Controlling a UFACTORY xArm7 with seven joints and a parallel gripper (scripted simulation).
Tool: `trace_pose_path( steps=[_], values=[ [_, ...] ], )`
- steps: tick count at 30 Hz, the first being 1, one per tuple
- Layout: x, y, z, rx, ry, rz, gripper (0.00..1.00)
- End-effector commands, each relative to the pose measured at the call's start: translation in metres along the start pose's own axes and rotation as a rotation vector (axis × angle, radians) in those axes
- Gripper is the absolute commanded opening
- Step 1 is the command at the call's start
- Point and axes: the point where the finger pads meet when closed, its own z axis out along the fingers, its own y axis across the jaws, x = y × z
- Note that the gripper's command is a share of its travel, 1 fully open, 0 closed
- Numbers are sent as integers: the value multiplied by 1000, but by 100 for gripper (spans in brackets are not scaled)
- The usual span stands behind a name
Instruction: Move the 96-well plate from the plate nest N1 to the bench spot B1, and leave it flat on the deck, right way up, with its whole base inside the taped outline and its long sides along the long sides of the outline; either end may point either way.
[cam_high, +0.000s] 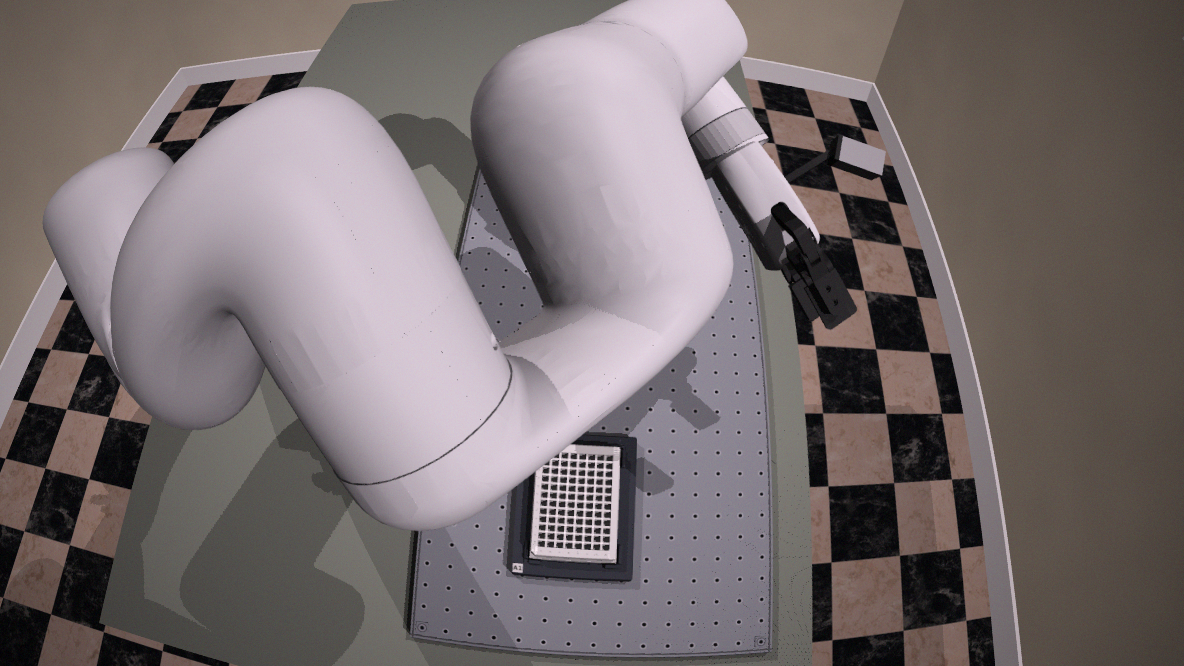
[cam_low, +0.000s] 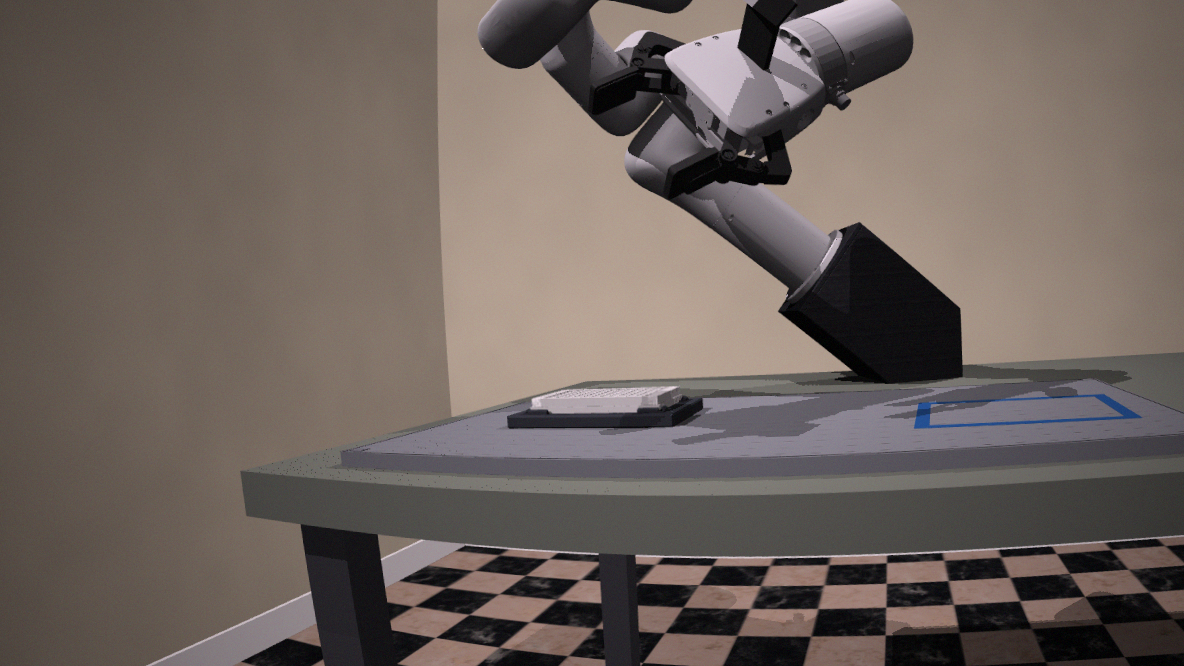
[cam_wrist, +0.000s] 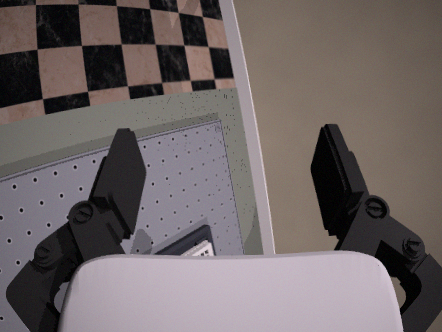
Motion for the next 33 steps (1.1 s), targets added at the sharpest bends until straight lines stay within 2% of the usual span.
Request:
trace_pose_path(
  steps=[1,3,8,11,15,19,23,25,26,28,31,33],
  values=[
    [-17,-3,12,48,-44,24,100],
    [-19,-4,13,48,-44,24,100],
    [-41,-8,23,140,-146,83,100],
    [-46,-8,26,140,-146,83,100],
    [-65,-11,31,213,-238,146,100],
    [-77,-12,35,222,-249,153,100],
    [-96,-13,38,286,-341,224,100],
    [-102,-14,39,292,-350,231,100],
    [-107,-14,39,306,-373,251,100],
    [-107,-14,39,306,-373,251,100],
    [-122,-13,39,346,-442,311,100],
    [-126,-13,39,351,-450,318,100]
  ],
)
